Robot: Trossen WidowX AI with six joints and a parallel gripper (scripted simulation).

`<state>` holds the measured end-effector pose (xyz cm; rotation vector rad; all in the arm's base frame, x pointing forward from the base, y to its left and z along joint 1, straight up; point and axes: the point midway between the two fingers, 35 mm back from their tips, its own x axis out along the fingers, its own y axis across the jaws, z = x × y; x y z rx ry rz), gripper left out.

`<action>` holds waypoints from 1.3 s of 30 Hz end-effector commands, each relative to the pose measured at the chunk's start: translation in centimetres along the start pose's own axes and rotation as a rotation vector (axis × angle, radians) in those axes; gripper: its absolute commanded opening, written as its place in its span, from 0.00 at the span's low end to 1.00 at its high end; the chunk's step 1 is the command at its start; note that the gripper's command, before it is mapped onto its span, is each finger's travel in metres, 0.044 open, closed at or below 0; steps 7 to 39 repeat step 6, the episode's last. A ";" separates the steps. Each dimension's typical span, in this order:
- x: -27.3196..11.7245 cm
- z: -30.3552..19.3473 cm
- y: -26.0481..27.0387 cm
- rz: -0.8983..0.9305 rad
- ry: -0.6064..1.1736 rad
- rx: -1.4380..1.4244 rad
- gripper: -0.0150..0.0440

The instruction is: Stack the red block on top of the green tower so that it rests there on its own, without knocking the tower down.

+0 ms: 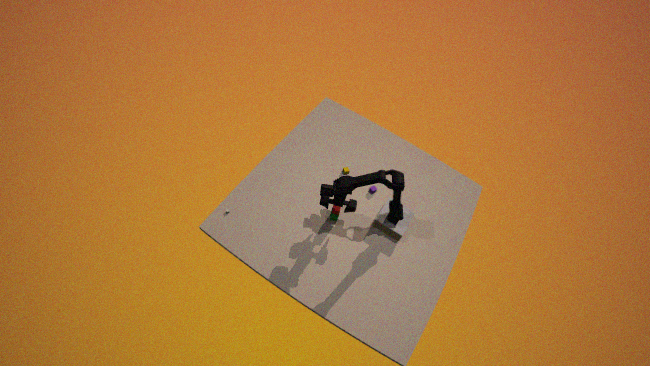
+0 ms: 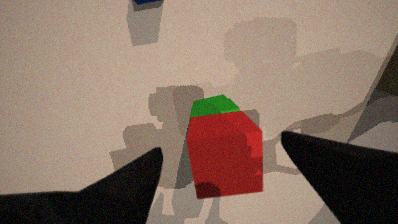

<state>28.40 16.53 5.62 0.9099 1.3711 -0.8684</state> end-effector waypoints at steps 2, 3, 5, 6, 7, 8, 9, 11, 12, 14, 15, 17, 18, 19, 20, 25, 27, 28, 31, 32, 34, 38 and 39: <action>0.1 0.0 0.0 0.001 0.000 0.000 1.00; 0.1 0.0 0.0 0.001 0.000 0.000 1.00; 0.1 0.0 0.0 0.001 0.000 0.000 1.00; 0.1 0.0 0.0 0.001 0.000 0.000 1.00; 0.1 0.0 0.0 0.001 0.000 0.000 1.00; 0.1 0.0 0.0 0.001 0.000 0.000 1.00; 0.1 0.0 0.0 0.001 0.000 0.000 1.00; 0.1 0.0 0.0 0.001 0.000 0.000 1.00; 0.1 0.0 0.0 0.001 0.000 0.000 1.00; 0.1 0.0 0.0 0.001 0.000 0.000 1.00; 0.1 0.0 0.0 0.001 0.000 0.000 1.00; 0.1 0.0 0.0 0.001 0.000 0.000 1.00; 0.1 0.0 0.0 0.001 0.000 0.000 1.00; 0.1 0.0 0.0 0.001 0.000 0.000 1.00; 0.1 0.0 0.0 0.001 0.000 0.000 1.00; 0.1 0.0 0.0 0.001 0.000 0.000 1.00; 0.1 0.0 0.0 0.001 0.000 0.000 1.00; 0.1 0.0 0.0 0.001 0.000 0.000 1.00; 0.1 0.0 0.0 0.001 0.000 0.000 1.00; 0.1 0.0 0.0 0.001 0.000 0.000 1.00; 0.1 0.0 0.0 0.001 0.000 0.000 1.00; 0.1 0.0 0.0 0.001 0.000 0.000 1.00; 0.1 0.0 0.0 0.001 0.000 0.000 1.00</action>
